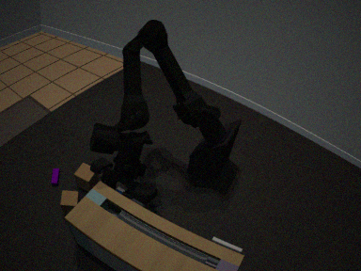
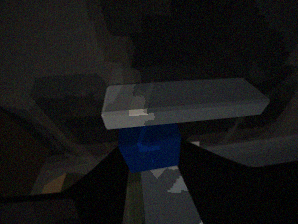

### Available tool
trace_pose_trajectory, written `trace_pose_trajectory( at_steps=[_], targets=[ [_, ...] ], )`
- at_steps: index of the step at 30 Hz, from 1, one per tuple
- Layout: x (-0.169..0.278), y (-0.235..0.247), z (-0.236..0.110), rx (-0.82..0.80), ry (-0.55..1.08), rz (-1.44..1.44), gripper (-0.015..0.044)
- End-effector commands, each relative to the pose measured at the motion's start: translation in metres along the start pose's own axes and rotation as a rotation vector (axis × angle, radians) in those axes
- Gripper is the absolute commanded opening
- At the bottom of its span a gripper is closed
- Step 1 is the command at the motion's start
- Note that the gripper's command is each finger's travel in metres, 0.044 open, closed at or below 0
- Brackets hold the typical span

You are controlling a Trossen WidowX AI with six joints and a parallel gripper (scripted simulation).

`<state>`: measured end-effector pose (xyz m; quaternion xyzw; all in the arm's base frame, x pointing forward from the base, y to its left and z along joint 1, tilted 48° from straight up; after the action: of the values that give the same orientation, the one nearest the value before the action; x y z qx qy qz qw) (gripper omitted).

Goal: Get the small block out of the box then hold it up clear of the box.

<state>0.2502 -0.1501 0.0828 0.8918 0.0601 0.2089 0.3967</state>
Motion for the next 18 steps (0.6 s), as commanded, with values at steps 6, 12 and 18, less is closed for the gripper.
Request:
trace_pose_trajectory(
  at_steps=[6, 12, 18],
  targets=[
    [0.005, -0.005, -0.006, 0.018, 0.019, -0.047, 0.0022],
    [0.014, -0.005, -0.021, 0.017, 0.011, -0.03, 0.0],
    [0.024, -0.002, -0.049, 0.007, 0.001, -0.004, 0.0]
  ],
)
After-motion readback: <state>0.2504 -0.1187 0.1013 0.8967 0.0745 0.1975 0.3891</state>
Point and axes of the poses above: the point midway between the two fingers, 35 mm back from their tips, its own z axis out along the fingers, its own y axis across the jaws, x = y × z, the point moved 4 cm from there along -z, back along the fingers, and after that the axes turned 2 degrees about z, right-handed, at the moved point
